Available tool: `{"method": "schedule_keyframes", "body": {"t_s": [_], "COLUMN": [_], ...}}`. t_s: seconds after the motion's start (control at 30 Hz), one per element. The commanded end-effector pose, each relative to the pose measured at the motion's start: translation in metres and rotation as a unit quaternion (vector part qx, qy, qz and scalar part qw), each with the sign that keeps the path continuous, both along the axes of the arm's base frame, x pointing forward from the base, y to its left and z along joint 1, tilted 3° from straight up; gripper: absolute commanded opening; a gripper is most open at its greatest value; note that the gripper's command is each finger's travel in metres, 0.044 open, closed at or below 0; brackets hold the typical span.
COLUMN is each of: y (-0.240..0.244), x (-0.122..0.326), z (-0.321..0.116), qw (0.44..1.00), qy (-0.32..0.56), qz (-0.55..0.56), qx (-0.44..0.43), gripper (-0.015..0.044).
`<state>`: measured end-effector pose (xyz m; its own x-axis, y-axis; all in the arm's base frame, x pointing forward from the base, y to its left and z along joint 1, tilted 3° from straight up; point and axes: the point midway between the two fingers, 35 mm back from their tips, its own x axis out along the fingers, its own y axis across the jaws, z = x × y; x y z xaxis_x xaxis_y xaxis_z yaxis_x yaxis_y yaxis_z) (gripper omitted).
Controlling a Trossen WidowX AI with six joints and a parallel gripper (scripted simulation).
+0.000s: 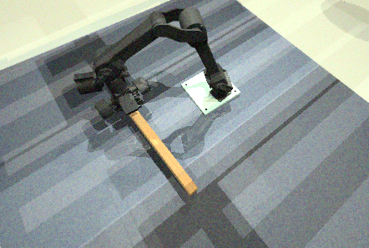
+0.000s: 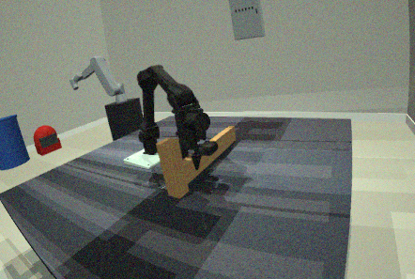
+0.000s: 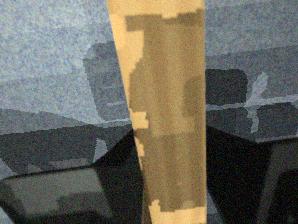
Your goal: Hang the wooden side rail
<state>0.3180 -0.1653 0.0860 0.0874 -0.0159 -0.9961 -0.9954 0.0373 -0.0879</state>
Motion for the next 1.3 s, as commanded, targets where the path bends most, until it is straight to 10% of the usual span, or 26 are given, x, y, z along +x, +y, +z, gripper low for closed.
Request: {"method": "schedule_keyframes", "body": {"t_s": [0.0, 0.43, 1.0, 1.27], "y": [-0.001, -0.001, 0.000, 0.006], "x": [0.000, 0.001, -0.002, -0.003], "z": [0.000, -0.002, 0.023, 0.038], "qw": [1.000, 1.000, 1.000, 1.000], "qy": [0.000, 0.000, 0.000, -0.001], "qz": [0.000, 0.000, 0.000, 0.000], "qx": [-0.004, -0.004, -0.002, -0.004], "gripper": [0.0000, 0.0000, 0.0440, 0.0440]}}
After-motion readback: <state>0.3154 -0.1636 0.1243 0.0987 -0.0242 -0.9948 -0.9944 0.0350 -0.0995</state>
